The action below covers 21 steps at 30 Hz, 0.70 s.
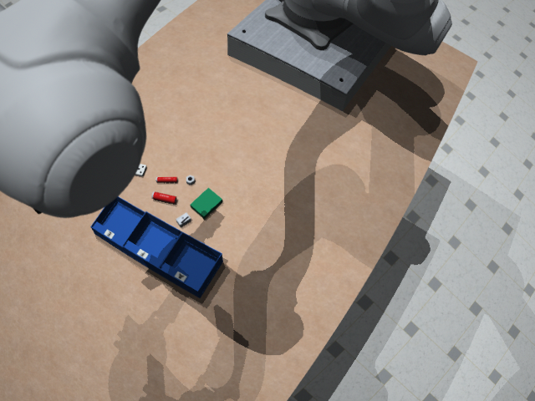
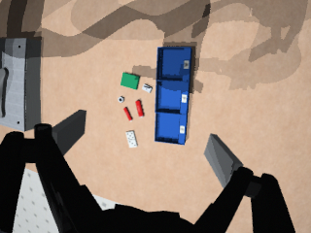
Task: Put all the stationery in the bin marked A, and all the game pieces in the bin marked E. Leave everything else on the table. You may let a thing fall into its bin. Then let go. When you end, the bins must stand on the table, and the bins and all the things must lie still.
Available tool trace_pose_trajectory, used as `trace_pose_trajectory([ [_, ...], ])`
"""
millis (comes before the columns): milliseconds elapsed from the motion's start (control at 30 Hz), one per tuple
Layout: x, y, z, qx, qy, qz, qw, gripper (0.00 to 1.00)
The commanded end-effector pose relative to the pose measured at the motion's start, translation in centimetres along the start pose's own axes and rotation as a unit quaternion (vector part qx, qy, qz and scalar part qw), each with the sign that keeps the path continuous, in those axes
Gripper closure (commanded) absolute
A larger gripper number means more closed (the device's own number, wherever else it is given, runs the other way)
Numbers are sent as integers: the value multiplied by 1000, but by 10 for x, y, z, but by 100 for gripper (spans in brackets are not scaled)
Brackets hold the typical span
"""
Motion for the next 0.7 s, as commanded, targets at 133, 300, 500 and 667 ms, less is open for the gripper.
trace_pose_trajectory([
  [133, 0, 0, 0, 0, 0, 0, 1000, 0],
  [300, 0, 0, 0, 0, 0, 0, 1000, 0],
  [500, 0, 0, 0, 0, 0, 0, 1000, 0],
  [667, 10, -32, -1, 0, 0, 0, 1000, 95],
])
Point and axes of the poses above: the point where the finger pads meet when closed, its own y axis back along the fingers, its own x axis across the jaws, z = x × y, the point moved 7 cm from there along y, back along the fingers, and after that the axes turned 12 degrees about -y, right-handed, at the moved point
